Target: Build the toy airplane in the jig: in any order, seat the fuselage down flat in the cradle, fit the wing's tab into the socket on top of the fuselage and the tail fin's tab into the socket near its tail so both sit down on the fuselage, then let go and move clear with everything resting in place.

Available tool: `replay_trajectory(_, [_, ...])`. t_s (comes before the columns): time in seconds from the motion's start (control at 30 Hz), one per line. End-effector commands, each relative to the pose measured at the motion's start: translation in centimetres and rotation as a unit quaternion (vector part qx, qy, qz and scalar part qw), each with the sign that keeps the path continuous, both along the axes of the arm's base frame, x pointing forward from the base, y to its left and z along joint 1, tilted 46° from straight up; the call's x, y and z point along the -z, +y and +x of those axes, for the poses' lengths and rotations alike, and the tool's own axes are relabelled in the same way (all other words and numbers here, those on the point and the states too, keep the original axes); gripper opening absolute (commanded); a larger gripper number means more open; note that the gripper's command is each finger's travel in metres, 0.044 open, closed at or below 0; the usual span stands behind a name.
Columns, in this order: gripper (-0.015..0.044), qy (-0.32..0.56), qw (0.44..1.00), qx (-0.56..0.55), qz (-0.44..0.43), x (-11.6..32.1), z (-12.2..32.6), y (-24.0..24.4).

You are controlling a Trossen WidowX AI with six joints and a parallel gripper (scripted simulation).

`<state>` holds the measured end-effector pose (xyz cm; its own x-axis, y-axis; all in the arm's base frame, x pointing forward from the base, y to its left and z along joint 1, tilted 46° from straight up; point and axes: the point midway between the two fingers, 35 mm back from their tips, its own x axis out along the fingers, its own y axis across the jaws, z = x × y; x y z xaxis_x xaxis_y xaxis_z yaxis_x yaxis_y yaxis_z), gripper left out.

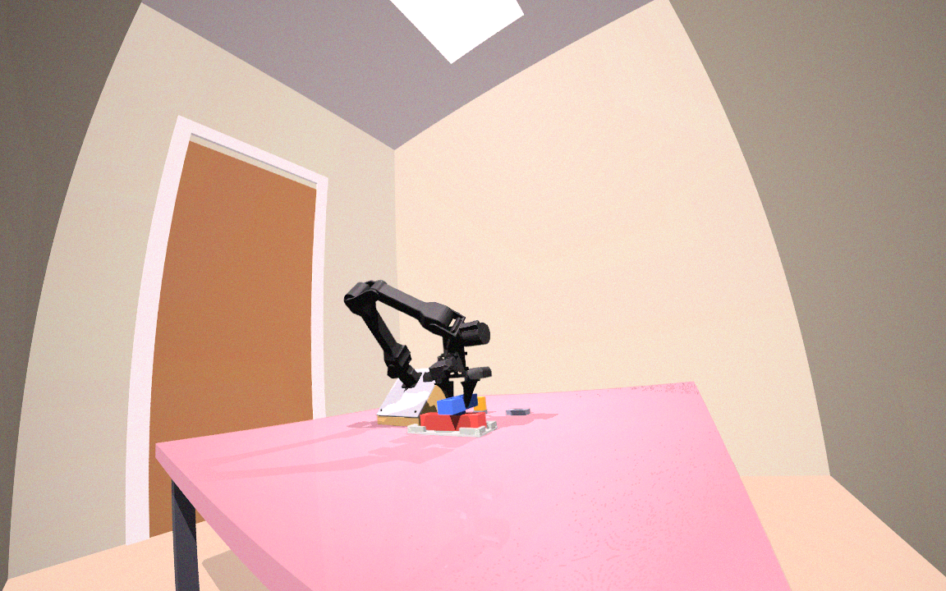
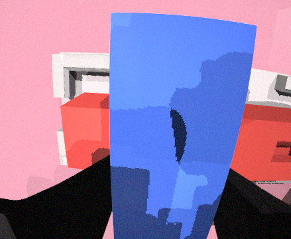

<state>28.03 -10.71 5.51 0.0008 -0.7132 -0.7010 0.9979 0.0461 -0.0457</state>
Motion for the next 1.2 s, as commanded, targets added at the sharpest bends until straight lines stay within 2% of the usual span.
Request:
replay_trajectory(0.0, [0.011,-0.001,1.0,0.0,0.0,0.0,0.0,0.0])
replay_trajectory(0.43, [0.044,-0.001,1.0,0.0,0.0,0.0,0.0,0.0])
replay_trajectory(0.73, [0.044,-0.001,1.0,0.0,0.0,-0.2,0.1,0.2])
replay_trajectory(0.93, [0.044,0.002,1.0,-0.002,0.0,-5.7,0.1,6.0])
replay_trajectory(1.17, [0.044,0.002,1.0,-0.002,-0.001,-5.8,0.2,6.3])
